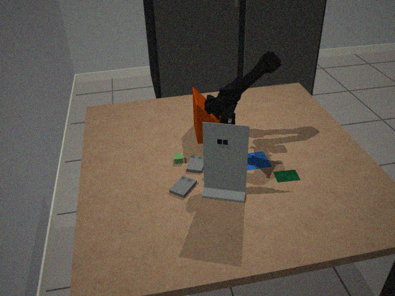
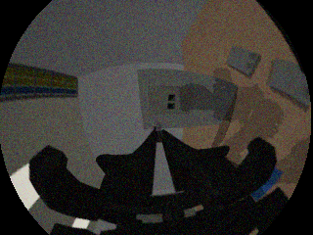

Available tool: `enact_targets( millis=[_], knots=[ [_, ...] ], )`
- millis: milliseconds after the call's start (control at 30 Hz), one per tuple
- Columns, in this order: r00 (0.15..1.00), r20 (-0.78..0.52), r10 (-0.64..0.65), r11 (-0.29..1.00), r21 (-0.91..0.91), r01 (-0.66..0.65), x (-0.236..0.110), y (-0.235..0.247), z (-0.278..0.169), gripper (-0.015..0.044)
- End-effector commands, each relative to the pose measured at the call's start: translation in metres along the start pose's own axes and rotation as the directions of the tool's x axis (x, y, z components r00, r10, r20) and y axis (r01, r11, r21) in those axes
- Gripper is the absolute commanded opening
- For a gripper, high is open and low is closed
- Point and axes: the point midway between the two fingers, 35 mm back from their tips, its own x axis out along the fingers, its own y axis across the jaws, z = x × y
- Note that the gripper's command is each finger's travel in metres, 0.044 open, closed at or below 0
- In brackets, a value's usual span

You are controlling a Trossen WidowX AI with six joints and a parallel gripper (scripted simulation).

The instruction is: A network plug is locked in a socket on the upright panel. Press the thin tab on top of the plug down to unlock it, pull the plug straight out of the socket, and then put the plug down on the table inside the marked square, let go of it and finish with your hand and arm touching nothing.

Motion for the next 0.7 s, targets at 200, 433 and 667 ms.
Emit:
enact_targets(
  millis=[200,433,667],
  knots=[
    [1.000,-0.010,-0.005,1.000,-0.022,0.005,-0.009,0.017,-0.001,0.0000],
    [0.987,-0.049,-0.156,0.986,-0.073,0.152,-0.005,-0.016,-0.017,0.0000],
    [0.944,-0.097,-0.316,0.943,-0.137,0.302,-0.006,-0.052,-0.037,0.0000]
  ],
)
